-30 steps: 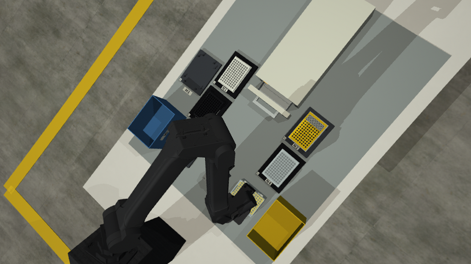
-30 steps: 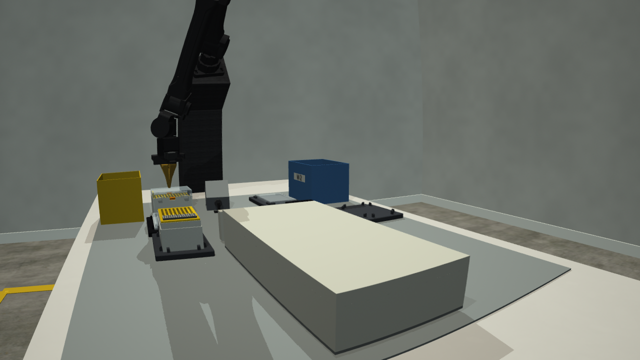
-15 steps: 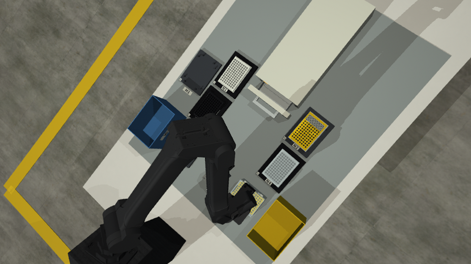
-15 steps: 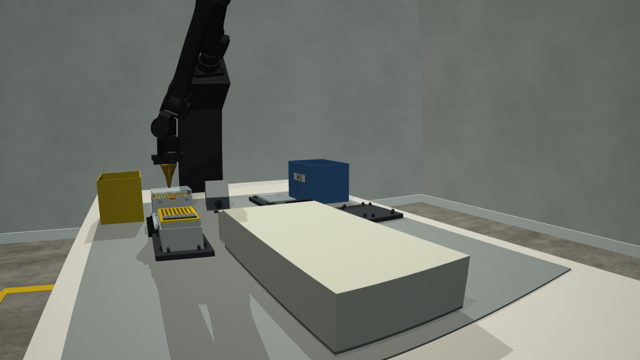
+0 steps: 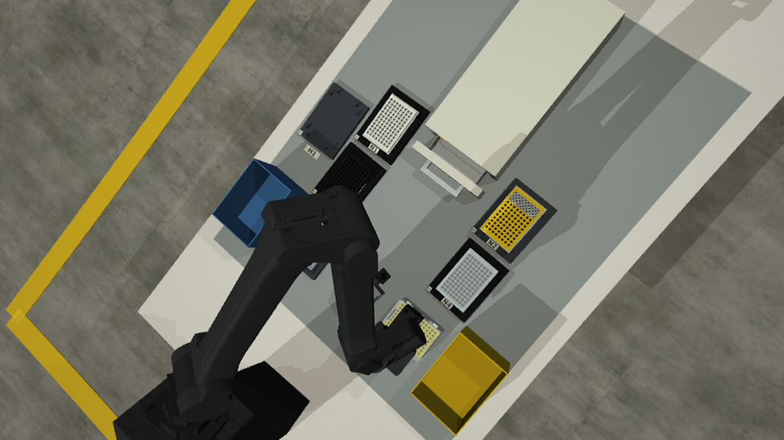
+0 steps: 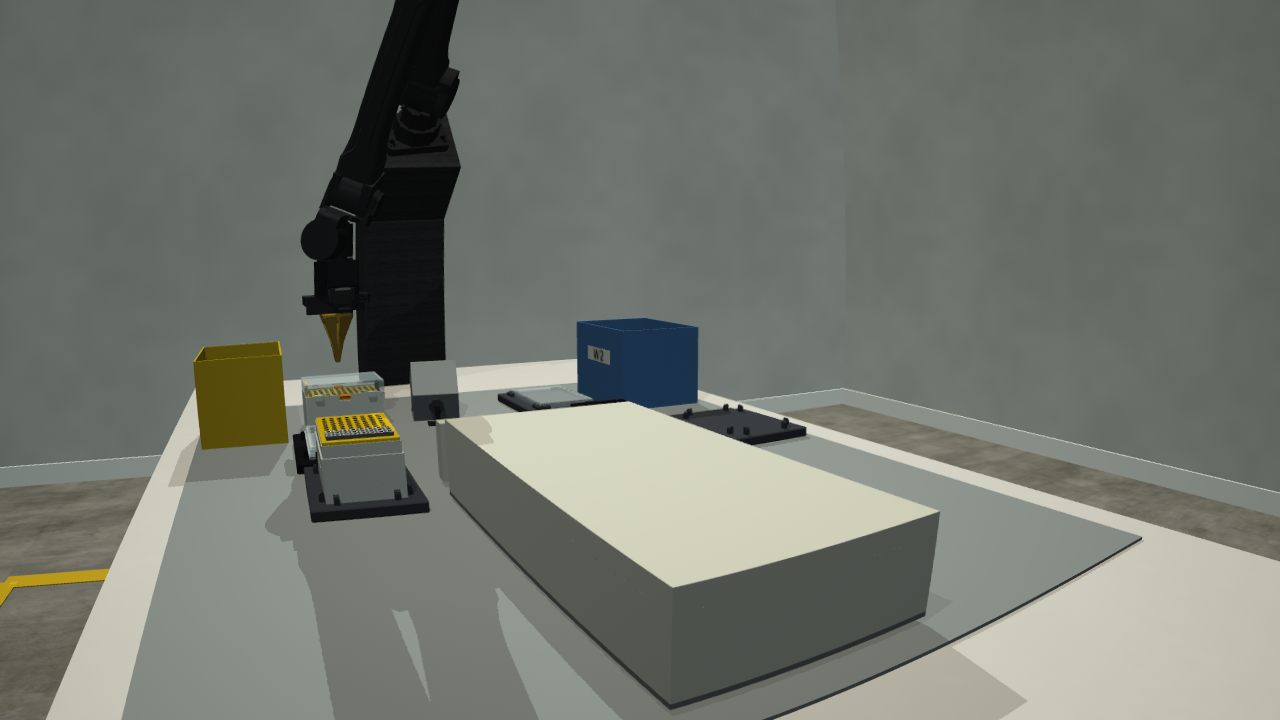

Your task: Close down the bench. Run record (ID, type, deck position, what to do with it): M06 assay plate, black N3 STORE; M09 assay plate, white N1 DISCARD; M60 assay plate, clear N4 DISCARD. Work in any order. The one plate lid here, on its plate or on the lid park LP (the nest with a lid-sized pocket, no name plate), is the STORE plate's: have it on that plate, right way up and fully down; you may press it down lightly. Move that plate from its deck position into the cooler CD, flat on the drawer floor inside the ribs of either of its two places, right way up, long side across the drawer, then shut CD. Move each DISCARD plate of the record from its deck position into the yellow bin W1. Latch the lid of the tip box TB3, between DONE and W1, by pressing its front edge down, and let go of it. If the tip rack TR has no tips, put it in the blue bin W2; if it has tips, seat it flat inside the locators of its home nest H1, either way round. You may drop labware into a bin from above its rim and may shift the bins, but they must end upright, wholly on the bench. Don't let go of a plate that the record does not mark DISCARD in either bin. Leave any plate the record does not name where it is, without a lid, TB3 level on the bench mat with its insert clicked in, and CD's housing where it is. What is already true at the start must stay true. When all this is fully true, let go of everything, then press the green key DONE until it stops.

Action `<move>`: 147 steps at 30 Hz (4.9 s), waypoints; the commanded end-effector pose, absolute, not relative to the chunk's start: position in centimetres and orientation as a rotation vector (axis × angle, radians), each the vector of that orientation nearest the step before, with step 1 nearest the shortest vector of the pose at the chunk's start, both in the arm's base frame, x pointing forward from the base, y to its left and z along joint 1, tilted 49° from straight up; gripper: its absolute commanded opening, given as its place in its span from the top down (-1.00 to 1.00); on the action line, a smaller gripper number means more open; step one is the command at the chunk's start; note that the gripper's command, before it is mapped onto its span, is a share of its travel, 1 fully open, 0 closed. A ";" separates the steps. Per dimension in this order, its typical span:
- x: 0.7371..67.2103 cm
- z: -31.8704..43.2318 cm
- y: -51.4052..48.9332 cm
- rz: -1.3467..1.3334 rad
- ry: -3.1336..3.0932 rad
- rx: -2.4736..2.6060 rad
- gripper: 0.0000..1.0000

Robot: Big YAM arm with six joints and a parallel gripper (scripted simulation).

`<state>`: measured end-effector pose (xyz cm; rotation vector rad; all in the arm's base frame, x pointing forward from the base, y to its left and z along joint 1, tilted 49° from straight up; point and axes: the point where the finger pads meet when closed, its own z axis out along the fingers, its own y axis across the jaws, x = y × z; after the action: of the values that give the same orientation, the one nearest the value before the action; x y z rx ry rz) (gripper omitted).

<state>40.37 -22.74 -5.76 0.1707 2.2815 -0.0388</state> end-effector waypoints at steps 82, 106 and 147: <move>44.6 6.6 -18.1 -0.556 2.124 -0.999 0.40; 50.9 12.4 -15.2 -0.819 1.826 -1.606 0.40; 61.3 21.3 -10.6 -0.802 1.845 -1.585 0.40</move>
<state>60.56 -11.19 20.70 -1.5964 1.8376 -0.8174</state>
